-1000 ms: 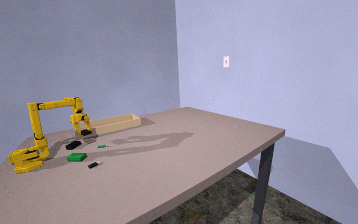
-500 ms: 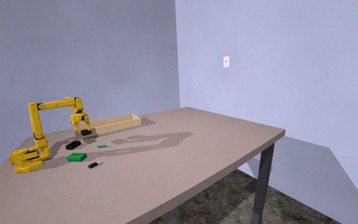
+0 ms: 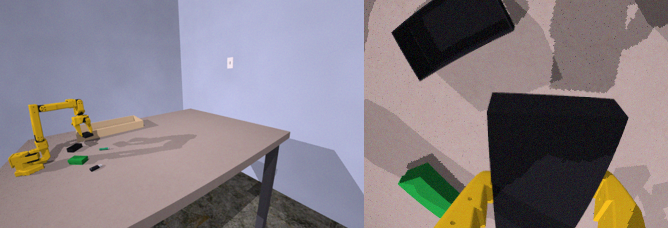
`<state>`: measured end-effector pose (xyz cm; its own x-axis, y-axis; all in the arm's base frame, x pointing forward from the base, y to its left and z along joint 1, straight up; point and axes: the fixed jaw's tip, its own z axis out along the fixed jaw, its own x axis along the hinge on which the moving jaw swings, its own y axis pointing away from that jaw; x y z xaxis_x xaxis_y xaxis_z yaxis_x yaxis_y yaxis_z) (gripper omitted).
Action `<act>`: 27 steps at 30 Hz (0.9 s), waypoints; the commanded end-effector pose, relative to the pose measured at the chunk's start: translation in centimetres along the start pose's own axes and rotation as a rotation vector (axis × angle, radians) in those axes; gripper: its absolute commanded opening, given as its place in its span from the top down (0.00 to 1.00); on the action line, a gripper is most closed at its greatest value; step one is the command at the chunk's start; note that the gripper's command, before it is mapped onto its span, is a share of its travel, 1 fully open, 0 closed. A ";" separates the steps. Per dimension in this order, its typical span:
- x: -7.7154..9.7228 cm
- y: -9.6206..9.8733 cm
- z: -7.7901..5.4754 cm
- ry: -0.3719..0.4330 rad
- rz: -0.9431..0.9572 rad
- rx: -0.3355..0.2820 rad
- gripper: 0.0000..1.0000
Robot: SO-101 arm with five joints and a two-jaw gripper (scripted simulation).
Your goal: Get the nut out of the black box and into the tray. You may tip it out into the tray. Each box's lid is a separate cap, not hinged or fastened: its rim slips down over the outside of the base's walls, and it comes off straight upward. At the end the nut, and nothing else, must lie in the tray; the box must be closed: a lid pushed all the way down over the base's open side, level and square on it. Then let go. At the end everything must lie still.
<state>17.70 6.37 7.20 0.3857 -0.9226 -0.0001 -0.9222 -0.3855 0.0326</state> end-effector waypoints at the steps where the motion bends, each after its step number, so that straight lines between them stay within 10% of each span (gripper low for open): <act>1: 0.2 -0.4 -0.6 0.000 -0.001 0.033 0.79; 27: 0.2 -0.1 0.0 0.000 -0.001 0.033 0.79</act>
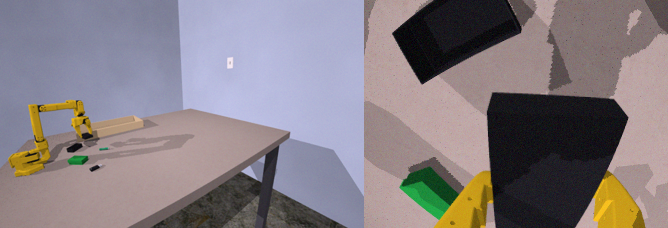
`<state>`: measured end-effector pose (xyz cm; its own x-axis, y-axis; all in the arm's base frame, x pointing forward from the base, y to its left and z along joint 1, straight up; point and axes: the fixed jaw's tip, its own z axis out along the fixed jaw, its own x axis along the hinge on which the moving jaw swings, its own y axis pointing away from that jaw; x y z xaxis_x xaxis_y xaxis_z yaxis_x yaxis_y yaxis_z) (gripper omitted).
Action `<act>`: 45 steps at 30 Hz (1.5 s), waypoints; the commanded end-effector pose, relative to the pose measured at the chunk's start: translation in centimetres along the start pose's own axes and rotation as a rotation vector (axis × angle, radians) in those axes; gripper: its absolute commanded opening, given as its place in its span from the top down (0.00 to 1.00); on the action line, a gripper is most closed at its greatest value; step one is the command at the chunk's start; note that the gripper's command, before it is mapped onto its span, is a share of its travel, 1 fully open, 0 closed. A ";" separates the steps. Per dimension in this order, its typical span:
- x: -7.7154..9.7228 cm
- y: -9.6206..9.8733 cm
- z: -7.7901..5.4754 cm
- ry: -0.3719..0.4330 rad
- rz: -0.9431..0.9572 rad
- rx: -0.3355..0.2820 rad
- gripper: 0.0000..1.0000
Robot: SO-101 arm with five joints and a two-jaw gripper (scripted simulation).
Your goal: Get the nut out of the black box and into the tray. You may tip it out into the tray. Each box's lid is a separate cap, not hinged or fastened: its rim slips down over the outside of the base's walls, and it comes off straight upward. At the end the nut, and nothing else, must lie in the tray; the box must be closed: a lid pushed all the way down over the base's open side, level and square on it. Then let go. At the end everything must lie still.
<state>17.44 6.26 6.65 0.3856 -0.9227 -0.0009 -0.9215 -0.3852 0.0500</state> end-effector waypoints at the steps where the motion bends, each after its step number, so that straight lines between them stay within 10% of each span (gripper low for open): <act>1: 0.2 -0.3 -0.6 0.001 -0.001 0.050 0.79; 45: -4.3 4.7 -0.3 0.001 -0.001 0.050 0.79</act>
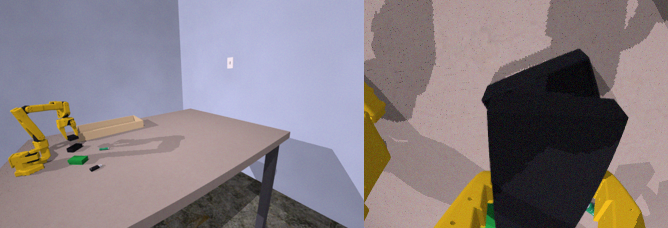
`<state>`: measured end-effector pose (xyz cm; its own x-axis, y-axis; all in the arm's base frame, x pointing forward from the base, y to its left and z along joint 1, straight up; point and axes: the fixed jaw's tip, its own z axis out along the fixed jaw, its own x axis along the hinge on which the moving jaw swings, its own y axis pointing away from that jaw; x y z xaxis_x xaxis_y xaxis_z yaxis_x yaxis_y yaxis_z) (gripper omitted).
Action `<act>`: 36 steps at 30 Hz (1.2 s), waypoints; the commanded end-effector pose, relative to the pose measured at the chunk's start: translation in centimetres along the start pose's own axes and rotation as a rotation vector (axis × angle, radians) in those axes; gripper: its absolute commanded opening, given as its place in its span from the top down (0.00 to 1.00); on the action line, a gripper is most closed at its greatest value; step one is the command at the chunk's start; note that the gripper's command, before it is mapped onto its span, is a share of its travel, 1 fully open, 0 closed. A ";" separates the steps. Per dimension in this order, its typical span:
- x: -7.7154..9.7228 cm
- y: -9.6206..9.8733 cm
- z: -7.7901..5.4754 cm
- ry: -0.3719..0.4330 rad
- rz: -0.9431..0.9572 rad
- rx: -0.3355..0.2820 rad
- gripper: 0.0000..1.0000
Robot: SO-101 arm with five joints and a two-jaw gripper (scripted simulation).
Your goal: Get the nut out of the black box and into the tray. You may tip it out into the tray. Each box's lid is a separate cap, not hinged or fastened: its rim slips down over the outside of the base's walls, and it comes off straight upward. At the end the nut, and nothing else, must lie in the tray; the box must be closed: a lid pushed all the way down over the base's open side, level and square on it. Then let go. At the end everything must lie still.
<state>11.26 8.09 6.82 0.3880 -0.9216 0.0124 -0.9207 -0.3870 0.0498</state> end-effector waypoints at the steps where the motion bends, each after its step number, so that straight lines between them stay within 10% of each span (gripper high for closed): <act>1: -0.3 -0.3 -0.4 -0.012 0.001 0.050 0.79; 36: -0.7 -0.3 -0.2 -0.012 0.001 0.050 0.79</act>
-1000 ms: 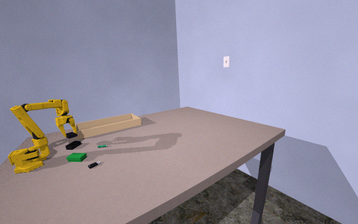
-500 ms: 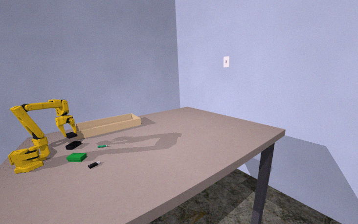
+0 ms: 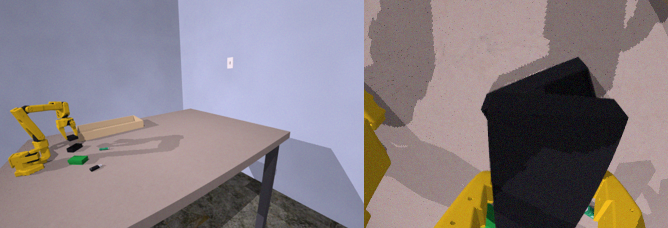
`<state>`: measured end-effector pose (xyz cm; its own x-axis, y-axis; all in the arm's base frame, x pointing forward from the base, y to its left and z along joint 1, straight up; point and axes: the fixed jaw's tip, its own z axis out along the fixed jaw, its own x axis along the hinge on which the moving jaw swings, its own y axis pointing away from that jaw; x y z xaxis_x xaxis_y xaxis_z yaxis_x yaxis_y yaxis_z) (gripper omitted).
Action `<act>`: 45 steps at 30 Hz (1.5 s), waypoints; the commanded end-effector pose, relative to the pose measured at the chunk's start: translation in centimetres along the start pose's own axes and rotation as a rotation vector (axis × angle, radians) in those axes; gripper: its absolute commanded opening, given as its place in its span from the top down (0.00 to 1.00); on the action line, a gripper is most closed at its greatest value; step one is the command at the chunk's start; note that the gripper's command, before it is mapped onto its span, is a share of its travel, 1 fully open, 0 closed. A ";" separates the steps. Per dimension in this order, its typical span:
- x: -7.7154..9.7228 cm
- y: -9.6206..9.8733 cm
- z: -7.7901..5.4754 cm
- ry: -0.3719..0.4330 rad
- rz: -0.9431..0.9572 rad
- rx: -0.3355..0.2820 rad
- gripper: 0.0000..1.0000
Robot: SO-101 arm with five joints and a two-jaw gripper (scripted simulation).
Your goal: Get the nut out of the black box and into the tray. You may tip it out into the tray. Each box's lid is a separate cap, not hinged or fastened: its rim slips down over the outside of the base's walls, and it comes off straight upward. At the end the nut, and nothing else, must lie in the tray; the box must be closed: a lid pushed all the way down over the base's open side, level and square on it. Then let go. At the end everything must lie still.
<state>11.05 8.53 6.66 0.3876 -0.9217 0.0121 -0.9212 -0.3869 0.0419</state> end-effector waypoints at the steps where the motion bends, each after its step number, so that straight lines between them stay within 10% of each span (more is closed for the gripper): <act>1: -0.3 -0.3 -0.4 -0.012 0.001 0.042 0.79; 45: -0.7 -0.6 -0.4 -0.016 0.201 0.041 0.79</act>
<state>10.92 8.84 6.60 0.2008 -0.9794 0.0211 -0.9790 -0.1999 0.0398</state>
